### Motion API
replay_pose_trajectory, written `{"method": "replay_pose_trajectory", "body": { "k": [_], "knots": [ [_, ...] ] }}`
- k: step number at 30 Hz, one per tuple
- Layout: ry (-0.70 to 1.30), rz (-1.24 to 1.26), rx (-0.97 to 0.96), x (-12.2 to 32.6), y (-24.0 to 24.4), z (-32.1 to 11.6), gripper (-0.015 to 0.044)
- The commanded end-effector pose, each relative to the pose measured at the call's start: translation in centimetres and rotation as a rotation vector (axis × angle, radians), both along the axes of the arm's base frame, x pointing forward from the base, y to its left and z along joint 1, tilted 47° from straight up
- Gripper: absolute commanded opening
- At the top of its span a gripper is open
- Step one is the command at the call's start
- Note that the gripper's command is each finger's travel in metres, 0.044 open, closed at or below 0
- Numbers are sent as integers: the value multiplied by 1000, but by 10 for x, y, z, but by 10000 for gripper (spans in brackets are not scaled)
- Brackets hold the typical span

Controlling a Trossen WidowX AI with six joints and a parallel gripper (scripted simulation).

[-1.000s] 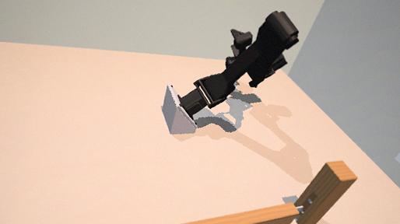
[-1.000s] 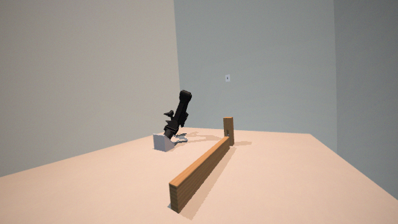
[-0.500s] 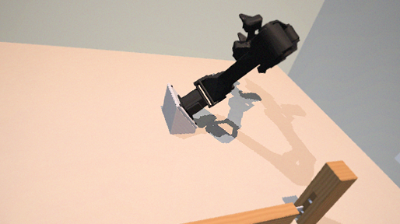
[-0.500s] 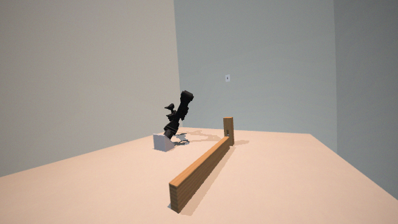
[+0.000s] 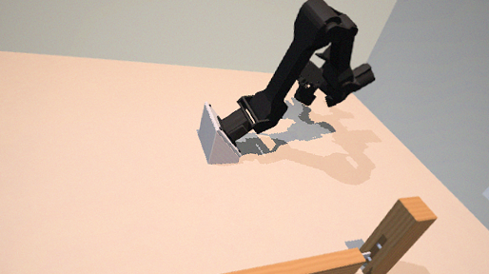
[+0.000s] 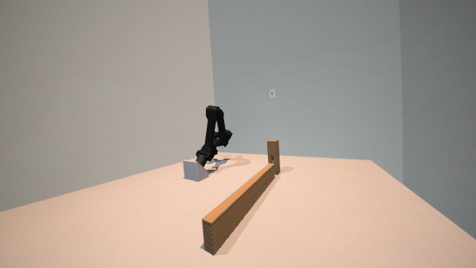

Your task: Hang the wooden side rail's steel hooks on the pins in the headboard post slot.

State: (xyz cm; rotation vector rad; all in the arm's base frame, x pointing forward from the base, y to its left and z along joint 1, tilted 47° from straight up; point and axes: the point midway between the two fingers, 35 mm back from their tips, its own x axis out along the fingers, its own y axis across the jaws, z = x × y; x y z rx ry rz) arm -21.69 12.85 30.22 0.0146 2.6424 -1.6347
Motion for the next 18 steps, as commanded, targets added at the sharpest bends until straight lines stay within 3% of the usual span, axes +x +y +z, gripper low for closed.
{"method": "replay_pose_trajectory", "body": {
  "k": [1,9,12,18],
  "knots": [
    [-6,-114,-193,13,25,-1,440],
    [46,-344,-592,48,70,-6,440],
    [117,-463,-614,67,87,12,440],
    [243,-637,-964,107,116,2,440]
  ]
}}
